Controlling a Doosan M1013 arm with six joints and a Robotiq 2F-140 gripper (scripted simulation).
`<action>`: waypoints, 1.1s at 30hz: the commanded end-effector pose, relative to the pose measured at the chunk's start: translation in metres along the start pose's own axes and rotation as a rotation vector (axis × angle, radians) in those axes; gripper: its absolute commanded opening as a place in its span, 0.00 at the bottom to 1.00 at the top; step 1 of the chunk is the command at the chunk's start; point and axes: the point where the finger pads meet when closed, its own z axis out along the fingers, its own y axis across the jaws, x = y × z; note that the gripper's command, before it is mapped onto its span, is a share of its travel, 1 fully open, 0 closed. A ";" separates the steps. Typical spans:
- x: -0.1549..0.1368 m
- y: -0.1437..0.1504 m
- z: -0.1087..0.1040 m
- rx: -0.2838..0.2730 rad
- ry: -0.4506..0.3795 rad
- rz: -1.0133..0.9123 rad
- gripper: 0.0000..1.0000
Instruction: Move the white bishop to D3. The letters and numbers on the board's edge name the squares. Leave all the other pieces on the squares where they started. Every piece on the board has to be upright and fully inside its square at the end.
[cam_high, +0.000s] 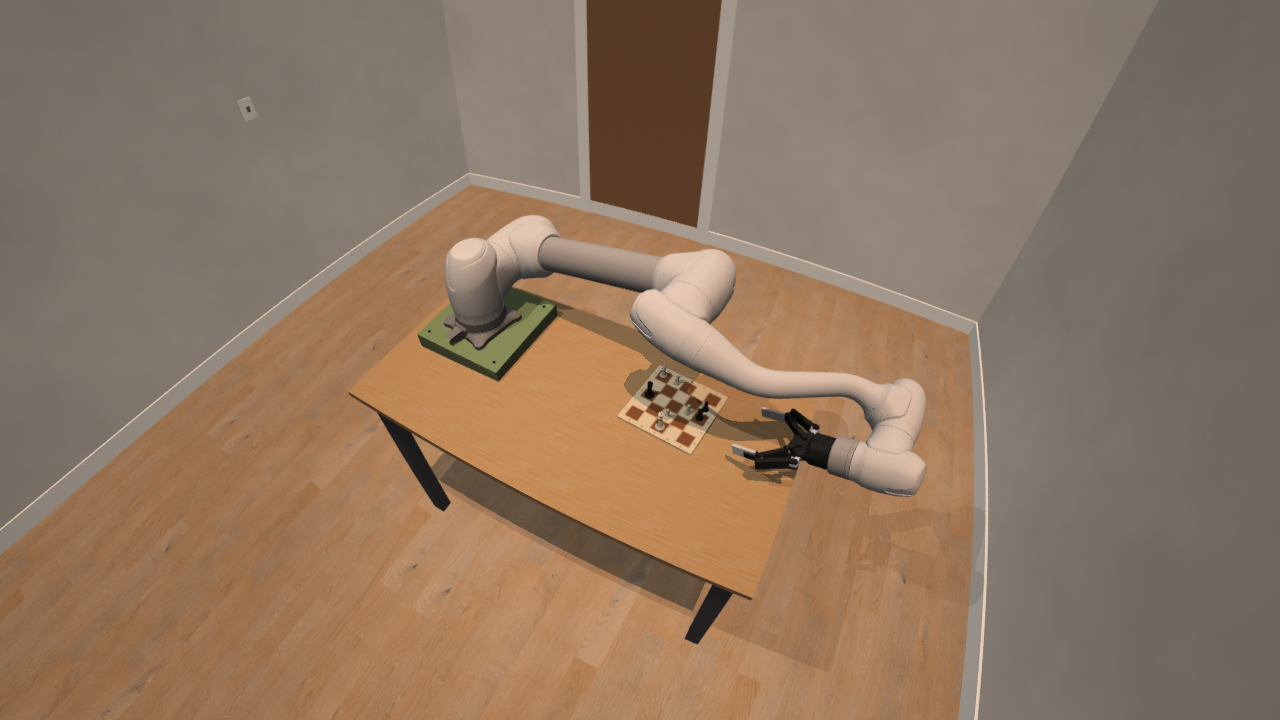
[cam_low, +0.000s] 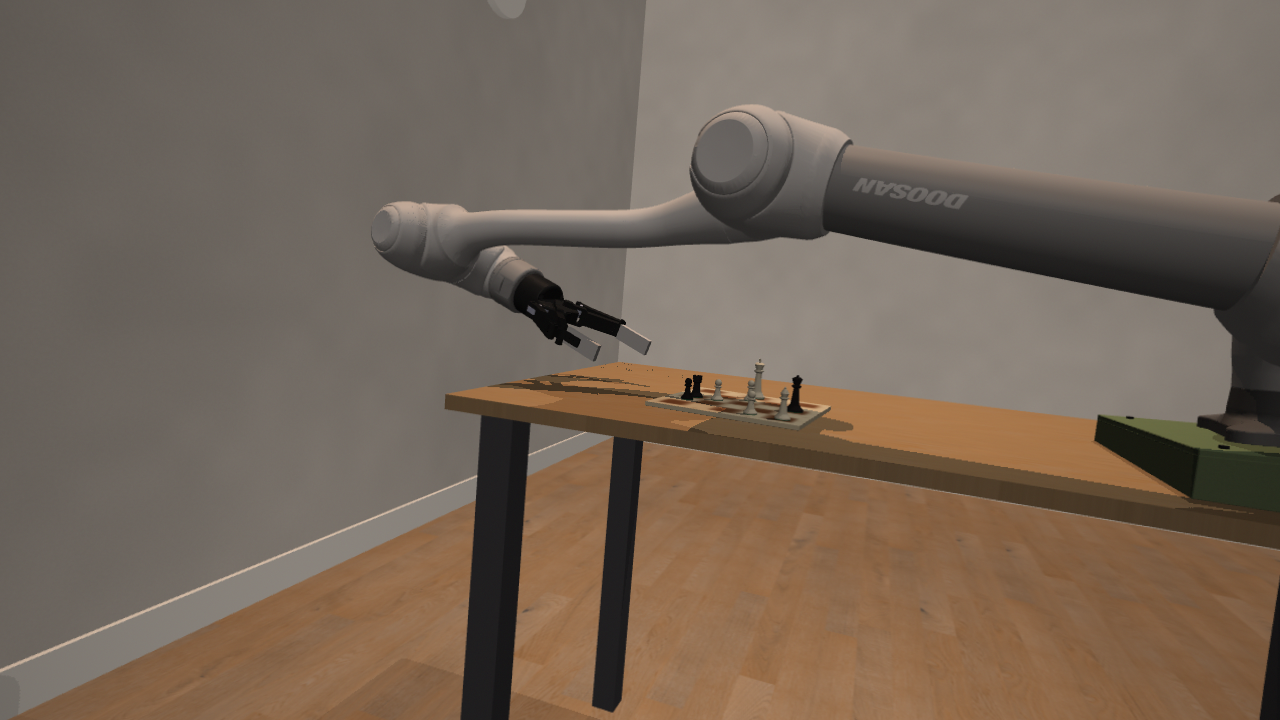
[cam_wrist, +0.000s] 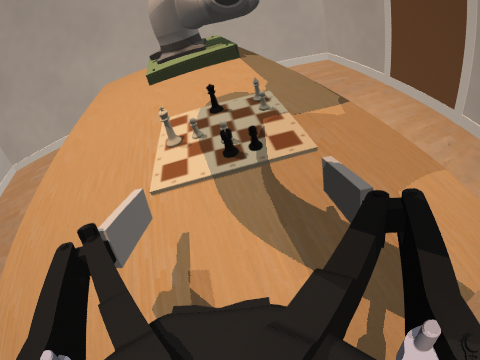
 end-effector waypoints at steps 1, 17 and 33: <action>0.007 0.000 -0.003 0.000 0.000 0.000 1.00; 0.070 -0.002 -0.029 0.000 0.000 0.000 1.00; 0.099 0.036 -0.006 0.058 -0.249 -0.426 1.00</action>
